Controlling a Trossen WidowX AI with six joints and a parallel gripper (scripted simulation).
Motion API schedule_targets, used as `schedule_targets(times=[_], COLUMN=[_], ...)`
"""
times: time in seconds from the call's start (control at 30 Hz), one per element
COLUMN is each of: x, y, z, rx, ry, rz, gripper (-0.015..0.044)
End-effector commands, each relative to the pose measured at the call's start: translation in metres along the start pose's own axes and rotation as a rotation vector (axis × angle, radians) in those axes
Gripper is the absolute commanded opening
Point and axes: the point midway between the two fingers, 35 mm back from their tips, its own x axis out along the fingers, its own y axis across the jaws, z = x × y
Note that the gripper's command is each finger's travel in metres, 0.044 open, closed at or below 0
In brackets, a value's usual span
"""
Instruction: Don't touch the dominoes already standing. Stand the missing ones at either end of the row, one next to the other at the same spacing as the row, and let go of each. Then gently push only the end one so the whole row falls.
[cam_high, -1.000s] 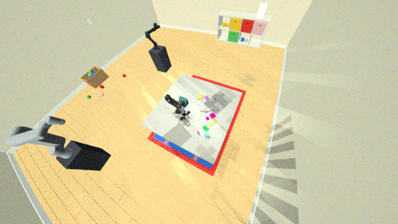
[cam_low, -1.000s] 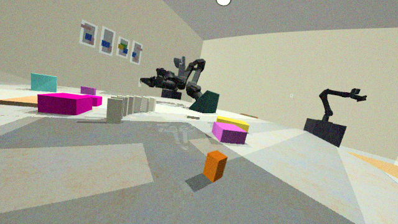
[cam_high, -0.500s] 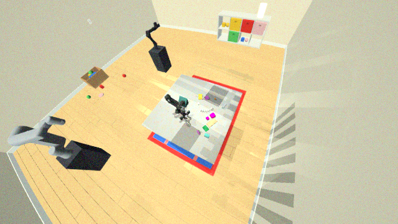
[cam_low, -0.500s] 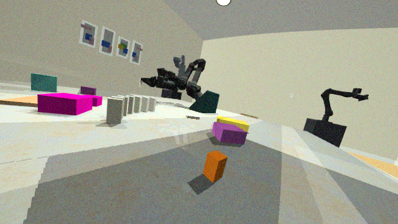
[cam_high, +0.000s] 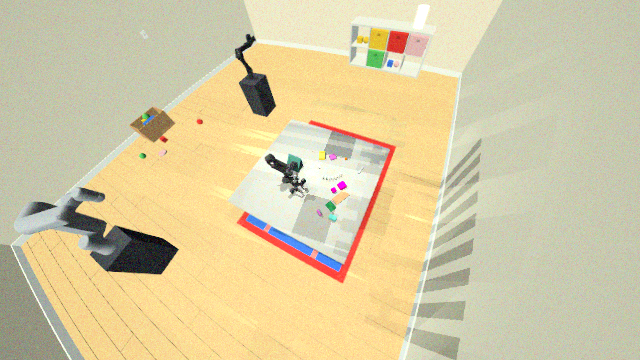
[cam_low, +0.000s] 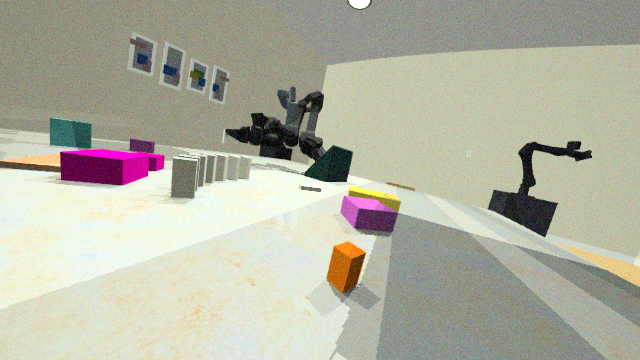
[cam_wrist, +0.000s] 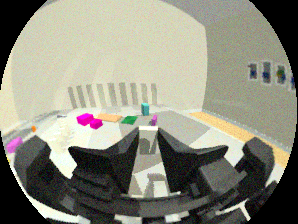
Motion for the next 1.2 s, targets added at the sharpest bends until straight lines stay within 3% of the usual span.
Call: schedule_targets(times=[0.0, 1.17], x=[0.002, 0.000], y=[-0.001, 0.001], z=[-0.007, -0.057], rx=[-0.013, -0.046], ry=[0.003, 0.036], rz=[0.006, 0.041], gripper=[0.0107, 0.0107])
